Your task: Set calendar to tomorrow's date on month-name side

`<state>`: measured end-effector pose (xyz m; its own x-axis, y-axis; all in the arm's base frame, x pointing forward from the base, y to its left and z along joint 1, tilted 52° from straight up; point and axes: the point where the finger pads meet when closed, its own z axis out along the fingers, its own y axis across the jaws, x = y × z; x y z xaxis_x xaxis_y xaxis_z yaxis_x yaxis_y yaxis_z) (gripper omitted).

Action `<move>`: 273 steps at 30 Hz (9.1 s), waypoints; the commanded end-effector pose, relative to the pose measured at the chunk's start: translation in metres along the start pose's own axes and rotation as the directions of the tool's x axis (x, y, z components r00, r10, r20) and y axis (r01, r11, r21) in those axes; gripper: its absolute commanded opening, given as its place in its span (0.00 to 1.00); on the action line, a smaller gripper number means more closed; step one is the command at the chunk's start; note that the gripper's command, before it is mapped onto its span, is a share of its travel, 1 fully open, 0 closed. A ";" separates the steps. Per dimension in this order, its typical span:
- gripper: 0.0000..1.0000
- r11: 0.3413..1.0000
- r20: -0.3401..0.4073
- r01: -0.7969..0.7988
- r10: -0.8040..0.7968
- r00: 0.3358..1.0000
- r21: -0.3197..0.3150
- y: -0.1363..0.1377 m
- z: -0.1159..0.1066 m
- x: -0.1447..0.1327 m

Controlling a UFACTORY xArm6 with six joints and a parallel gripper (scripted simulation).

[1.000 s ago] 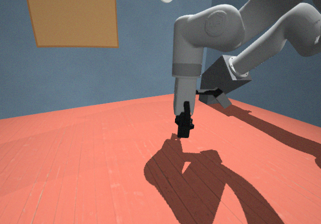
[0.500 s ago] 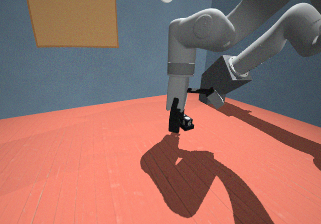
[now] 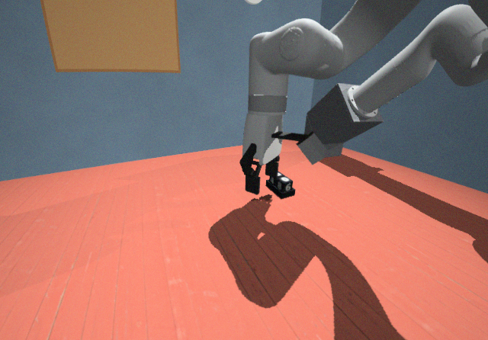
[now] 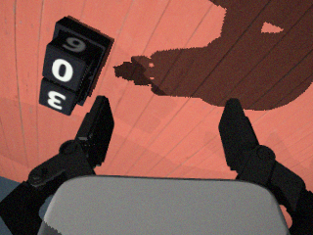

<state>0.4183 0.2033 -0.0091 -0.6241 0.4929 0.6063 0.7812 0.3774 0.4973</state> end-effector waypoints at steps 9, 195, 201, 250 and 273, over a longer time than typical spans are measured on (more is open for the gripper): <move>1.00 0.975 0.001 -0.223 0.223 0.975 0.000 -0.012 -0.001 -0.023; 1.00 -0.231 0.000 -0.973 0.973 -0.231 -0.001 -0.126 -0.001 -0.051; 1.00 -0.419 0.000 -0.908 0.908 -0.419 -0.001 -0.129 -0.001 -0.050; 1.00 -0.847 -0.001 -0.531 0.531 -0.847 -0.001 -0.201 0.005 -0.013; 1.00 -0.847 -0.001 -0.531 0.531 -0.847 -0.001 -0.201 0.029 -0.013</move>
<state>0.2693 0.1445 -0.1352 0.9438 -0.2165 -0.2498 -0.3302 -0.5819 -0.7432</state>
